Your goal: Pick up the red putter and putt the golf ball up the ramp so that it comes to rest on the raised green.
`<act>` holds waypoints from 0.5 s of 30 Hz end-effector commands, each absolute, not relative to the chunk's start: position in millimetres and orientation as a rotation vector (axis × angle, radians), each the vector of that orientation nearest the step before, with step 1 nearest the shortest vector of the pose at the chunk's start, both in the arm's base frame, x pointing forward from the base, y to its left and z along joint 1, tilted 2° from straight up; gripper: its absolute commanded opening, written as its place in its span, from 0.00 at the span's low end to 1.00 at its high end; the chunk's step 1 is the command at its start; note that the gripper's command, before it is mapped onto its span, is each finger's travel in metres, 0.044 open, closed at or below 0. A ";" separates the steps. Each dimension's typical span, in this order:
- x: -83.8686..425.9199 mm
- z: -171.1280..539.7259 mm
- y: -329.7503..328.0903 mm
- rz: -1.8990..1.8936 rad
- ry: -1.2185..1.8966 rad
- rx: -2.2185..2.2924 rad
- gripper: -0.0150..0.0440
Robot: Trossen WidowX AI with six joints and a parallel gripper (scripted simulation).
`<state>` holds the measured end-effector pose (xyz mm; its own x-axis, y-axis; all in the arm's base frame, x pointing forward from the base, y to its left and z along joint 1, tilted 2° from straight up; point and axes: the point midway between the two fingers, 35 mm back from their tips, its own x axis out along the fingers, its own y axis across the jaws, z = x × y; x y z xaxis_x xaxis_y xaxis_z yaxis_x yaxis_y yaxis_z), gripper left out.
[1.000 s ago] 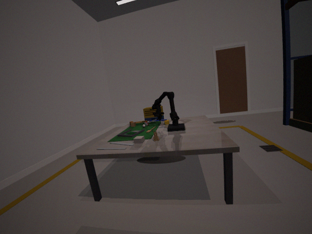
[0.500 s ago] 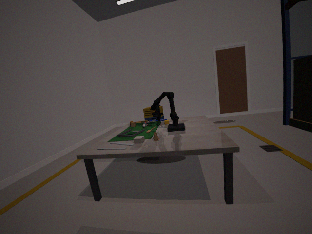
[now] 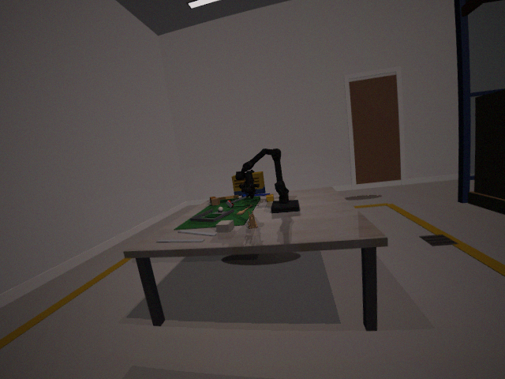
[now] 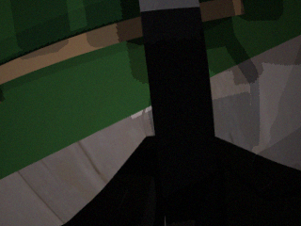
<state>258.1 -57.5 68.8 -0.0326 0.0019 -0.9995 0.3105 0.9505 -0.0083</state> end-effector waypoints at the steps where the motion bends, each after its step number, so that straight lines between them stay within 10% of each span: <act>1: 262.6 86.0 -56.6 -0.253 1.568 0.246 0.25; 15: 261.5 116.5 -56.5 -0.251 1.579 0.244 0.25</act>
<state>261.4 -56.5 117.7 -0.0201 -0.0010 -0.9998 0.3093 0.9509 -0.0071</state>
